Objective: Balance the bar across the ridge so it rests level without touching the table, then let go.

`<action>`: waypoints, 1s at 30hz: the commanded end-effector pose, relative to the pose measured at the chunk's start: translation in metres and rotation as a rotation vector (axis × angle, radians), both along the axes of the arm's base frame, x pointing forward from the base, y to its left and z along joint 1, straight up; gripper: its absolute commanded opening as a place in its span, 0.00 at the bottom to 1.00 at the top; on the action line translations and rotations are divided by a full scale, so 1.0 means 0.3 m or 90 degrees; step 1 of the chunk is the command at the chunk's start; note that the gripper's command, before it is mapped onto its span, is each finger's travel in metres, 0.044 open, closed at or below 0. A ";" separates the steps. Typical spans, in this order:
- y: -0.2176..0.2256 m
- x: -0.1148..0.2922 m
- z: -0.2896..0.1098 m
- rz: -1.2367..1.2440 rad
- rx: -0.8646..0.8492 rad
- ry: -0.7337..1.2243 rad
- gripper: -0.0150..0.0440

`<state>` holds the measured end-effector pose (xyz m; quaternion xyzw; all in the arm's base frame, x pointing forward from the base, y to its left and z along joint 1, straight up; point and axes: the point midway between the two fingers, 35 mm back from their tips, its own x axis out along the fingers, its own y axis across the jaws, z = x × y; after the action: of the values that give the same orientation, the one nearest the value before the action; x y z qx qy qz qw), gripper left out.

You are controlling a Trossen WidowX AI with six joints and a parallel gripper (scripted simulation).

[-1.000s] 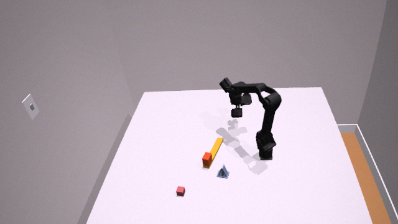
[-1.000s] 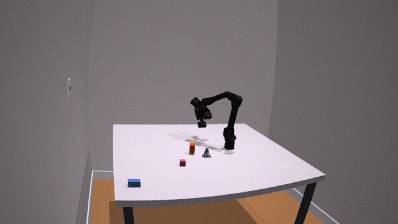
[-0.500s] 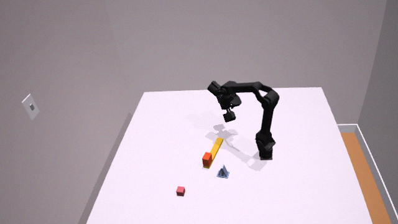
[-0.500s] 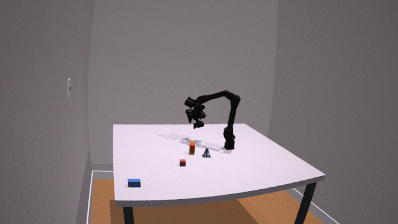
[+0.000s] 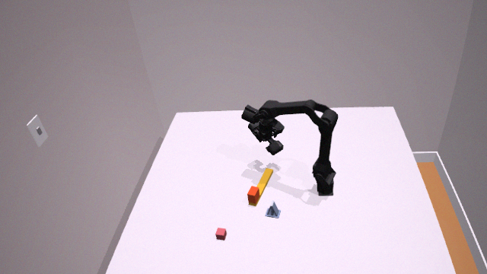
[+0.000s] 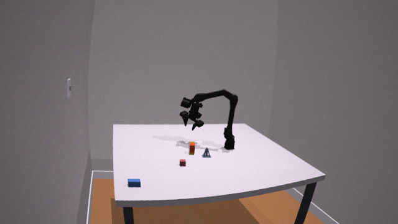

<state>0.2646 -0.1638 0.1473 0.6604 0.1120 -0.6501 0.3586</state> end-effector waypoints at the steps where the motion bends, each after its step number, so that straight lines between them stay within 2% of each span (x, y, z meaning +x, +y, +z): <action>1: 0.069 0.027 0.002 0.056 0.028 0.018 0.79; 23: 0.473 0.064 0.066 0.359 0.162 0.121 0.79; 30: 0.499 0.062 0.060 0.377 0.170 0.128 0.79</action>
<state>0.2832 -0.0161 0.1690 0.5761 0.4111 -0.5598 0.4310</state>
